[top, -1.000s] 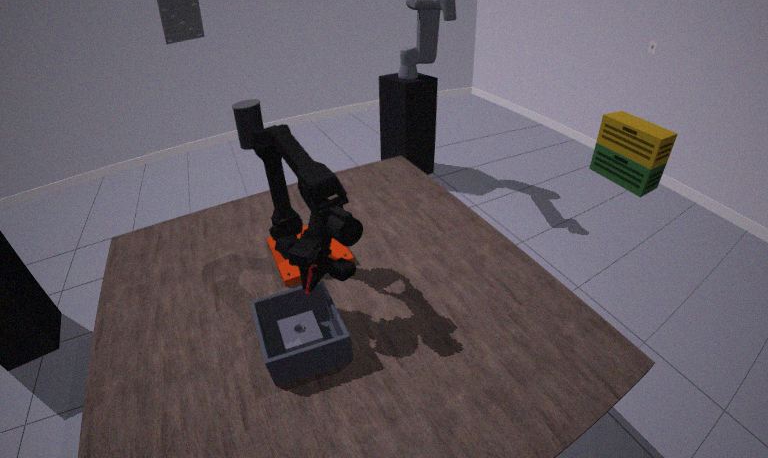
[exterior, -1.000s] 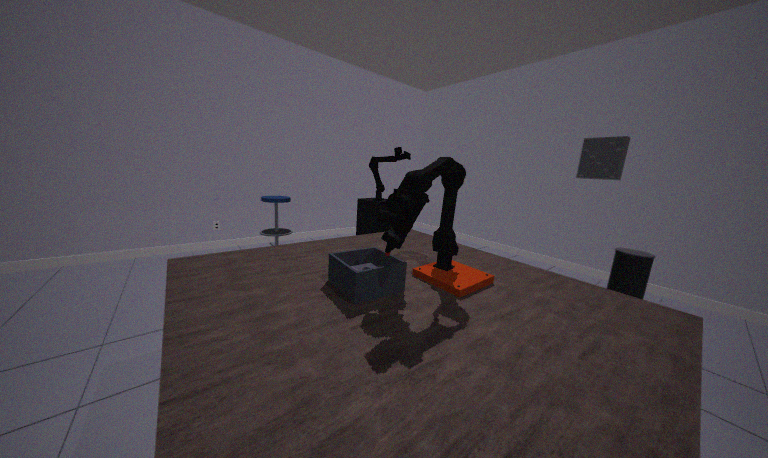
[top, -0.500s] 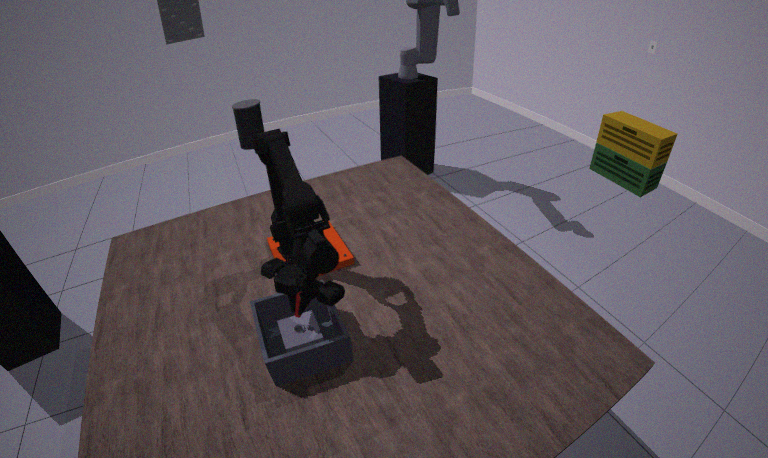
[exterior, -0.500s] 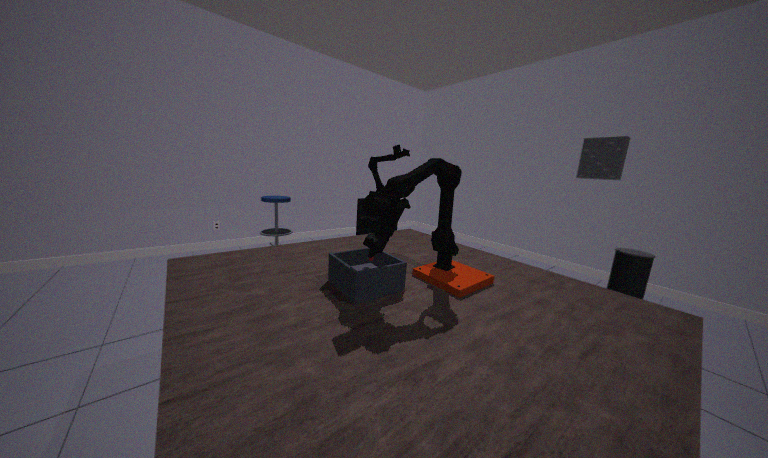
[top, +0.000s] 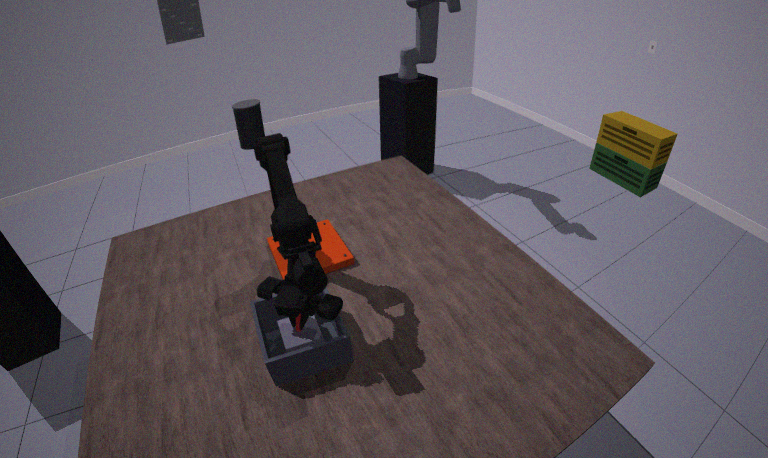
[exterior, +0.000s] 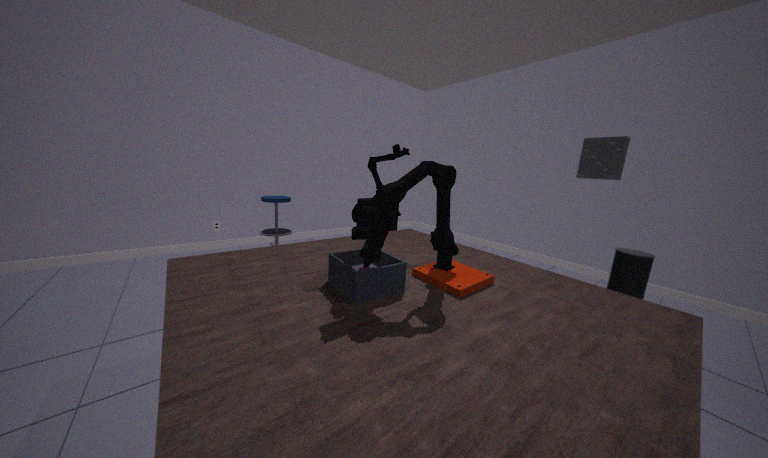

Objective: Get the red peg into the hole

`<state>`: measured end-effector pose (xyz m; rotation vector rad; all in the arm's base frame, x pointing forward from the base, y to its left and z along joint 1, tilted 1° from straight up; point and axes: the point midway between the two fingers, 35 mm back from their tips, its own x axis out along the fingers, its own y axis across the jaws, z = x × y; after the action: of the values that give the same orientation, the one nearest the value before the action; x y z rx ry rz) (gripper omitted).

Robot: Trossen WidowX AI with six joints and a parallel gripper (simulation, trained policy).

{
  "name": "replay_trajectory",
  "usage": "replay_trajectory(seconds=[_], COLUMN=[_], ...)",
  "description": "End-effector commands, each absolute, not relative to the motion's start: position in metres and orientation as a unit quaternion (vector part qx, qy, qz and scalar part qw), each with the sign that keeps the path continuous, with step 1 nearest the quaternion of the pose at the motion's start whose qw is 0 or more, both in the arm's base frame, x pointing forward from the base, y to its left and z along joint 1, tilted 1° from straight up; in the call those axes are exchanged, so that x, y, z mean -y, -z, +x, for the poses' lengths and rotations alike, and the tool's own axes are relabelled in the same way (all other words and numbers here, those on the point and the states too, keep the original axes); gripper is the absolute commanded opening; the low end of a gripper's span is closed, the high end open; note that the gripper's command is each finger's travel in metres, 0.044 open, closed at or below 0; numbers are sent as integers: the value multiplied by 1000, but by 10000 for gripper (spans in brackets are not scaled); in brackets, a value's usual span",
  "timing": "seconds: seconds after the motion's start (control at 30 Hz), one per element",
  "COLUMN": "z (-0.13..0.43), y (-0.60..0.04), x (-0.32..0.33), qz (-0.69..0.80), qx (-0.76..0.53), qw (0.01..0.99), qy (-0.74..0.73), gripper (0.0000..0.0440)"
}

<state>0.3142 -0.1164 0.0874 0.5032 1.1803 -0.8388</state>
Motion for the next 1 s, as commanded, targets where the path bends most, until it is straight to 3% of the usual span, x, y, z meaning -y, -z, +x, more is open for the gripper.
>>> replay_trajectory(seconds=[0.0,0.03,0.43,0.57,0.8,0.97], z=[313,314,338,347,367,384], y=[-76,-74,-94,-99,-110,-122], x=[117,118,130,129,124,116], qz=[225,227,213,218,231,243], qx=[-551,-553,-563,-569,-575,-574], qw=[714,712,725,722,724,730], qy=[369,367,335,327,303,280], gripper=[125,146,188,257,440,440])
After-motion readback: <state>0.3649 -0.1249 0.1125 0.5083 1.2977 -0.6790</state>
